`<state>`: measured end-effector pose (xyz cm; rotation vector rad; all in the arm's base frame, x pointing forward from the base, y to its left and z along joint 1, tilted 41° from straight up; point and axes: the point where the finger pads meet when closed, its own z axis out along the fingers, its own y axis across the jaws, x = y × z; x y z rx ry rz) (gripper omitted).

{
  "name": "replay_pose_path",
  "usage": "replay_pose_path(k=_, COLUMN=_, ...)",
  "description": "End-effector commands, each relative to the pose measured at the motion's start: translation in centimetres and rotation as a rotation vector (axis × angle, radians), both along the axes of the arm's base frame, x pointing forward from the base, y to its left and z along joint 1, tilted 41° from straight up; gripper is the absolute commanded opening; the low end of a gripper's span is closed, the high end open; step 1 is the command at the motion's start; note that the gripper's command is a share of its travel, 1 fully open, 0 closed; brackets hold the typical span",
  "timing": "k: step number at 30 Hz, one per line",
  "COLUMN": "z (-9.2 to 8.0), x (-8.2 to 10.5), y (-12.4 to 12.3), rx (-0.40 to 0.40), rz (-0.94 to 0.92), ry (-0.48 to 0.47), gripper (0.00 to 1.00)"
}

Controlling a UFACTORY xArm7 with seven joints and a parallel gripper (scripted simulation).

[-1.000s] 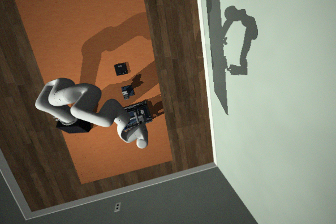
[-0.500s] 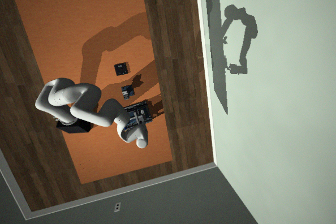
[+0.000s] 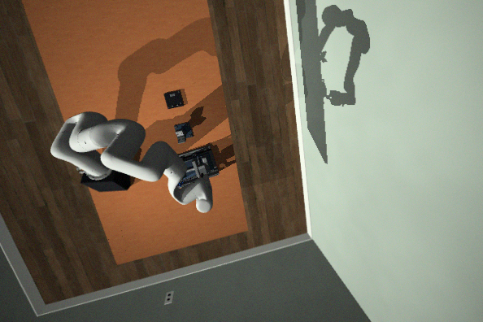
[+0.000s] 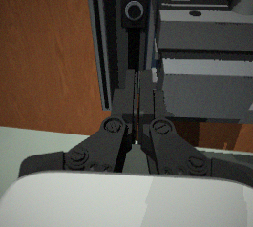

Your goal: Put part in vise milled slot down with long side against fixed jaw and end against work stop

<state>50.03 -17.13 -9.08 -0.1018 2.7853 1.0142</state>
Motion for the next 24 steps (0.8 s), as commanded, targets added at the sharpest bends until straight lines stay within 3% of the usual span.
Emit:
replay_pose_path(k=1, z=0.19, x=0.04, y=-0.22, rx=-0.004, rz=-0.003, ry=-0.002, gripper=0.00)
replay_pose_path(k=24, z=0.53, x=-0.02, y=0.19, rx=-0.004, rz=-0.003, ry=-0.002, gripper=0.00)
